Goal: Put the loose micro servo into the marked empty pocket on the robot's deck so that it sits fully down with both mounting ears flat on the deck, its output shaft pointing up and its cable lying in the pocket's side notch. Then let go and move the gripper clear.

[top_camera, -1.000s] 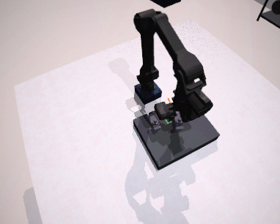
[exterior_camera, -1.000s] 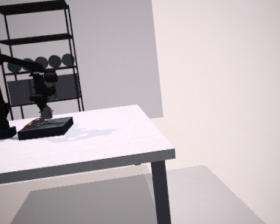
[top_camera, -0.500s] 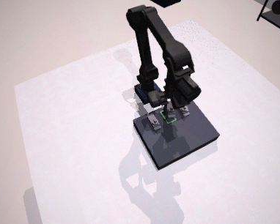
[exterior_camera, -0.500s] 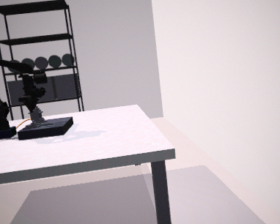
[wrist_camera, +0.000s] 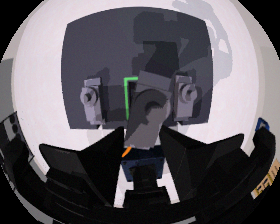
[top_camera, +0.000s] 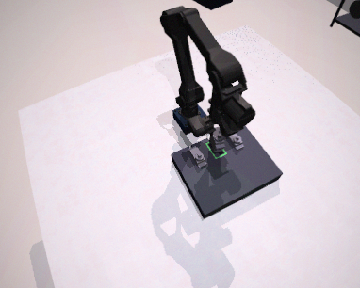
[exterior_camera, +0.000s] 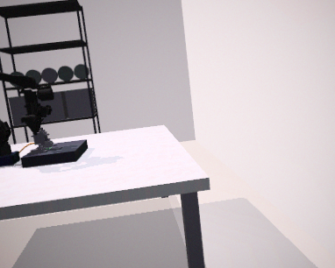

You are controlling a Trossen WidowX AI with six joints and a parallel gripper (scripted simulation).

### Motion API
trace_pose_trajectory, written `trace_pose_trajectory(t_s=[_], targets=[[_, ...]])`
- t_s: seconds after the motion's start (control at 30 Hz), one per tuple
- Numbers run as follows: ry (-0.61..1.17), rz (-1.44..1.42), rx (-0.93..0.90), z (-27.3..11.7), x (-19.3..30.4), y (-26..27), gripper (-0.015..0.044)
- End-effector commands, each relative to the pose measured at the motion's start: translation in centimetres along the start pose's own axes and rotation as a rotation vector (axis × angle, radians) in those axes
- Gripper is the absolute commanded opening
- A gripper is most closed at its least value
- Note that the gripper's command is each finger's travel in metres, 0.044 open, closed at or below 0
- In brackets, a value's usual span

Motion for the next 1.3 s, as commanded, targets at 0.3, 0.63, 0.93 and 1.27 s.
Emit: trace_pose_trajectory(t_s=[0.3, 0.63, 0.93, 1.27], targets=[[-0.003, -0.009, 0.002, 1.8, -0.2, 0.3, 0.0000], [-0.003, -0.009, 0.002, 1.8, -0.2, 0.4, 0.0000], [-0.002, -0.169, 0.002, 1.8, -0.2, 0.4, 0.0000], [-0.002, -0.218, 0.002, 1.8, -0.2, 0.4, 0.0000]])
Point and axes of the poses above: the point midway between the two fingers, 35 mm back from their tips, its own z axis out along the fingers, its own y axis across the jaws, x = y × z, the point moved 2 cm from there along -z, back along the fingers, and after that the axes turned 11 degrees about -z, right-handed, at the moved point
